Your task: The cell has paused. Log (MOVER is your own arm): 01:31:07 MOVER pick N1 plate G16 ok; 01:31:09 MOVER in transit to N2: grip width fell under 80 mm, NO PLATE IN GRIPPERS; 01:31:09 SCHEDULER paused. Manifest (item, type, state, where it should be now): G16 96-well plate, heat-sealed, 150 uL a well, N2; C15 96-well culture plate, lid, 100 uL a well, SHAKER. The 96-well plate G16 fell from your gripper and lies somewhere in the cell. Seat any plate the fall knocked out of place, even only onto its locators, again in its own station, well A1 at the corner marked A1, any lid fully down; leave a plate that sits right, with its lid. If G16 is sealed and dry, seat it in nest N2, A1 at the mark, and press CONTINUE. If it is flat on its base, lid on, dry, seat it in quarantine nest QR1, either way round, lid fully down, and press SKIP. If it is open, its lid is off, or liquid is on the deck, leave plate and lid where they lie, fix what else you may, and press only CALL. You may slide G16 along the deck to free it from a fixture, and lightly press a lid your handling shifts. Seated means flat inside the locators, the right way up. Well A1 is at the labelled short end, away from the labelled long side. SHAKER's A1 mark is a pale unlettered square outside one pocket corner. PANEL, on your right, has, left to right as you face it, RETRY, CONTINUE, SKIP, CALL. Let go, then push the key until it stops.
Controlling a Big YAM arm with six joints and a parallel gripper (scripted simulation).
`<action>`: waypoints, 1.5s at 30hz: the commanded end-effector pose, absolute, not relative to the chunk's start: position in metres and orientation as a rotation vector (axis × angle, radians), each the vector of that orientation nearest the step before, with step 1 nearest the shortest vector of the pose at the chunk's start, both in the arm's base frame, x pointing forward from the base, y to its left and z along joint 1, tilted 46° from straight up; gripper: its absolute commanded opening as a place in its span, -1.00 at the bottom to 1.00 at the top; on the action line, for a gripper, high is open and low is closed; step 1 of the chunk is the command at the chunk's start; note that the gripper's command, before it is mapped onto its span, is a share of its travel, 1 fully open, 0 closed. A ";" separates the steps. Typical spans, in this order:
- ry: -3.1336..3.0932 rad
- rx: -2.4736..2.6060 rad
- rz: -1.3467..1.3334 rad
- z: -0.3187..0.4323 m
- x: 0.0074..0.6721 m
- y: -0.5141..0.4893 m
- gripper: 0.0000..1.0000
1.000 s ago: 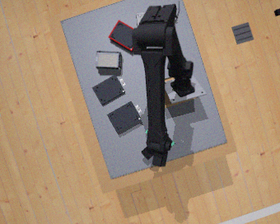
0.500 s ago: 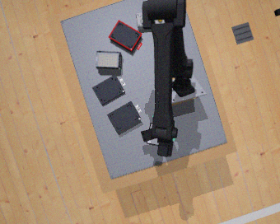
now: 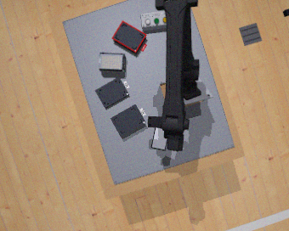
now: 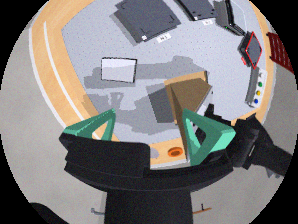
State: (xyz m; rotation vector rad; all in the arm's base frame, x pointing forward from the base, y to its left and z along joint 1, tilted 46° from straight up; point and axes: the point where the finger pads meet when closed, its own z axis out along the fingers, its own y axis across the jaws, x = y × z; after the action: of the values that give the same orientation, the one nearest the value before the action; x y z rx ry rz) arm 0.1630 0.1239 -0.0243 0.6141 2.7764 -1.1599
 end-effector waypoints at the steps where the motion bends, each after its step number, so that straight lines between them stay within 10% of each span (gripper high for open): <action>1: 2.762 0.656 -1.190 -0.017 0.168 0.108 1.00; 45: 2.734 0.672 -1.147 0.108 0.279 -0.014 1.00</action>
State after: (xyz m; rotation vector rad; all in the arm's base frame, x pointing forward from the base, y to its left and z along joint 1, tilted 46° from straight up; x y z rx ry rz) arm 0.2548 -0.0139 0.0859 0.6858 2.7398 -1.2011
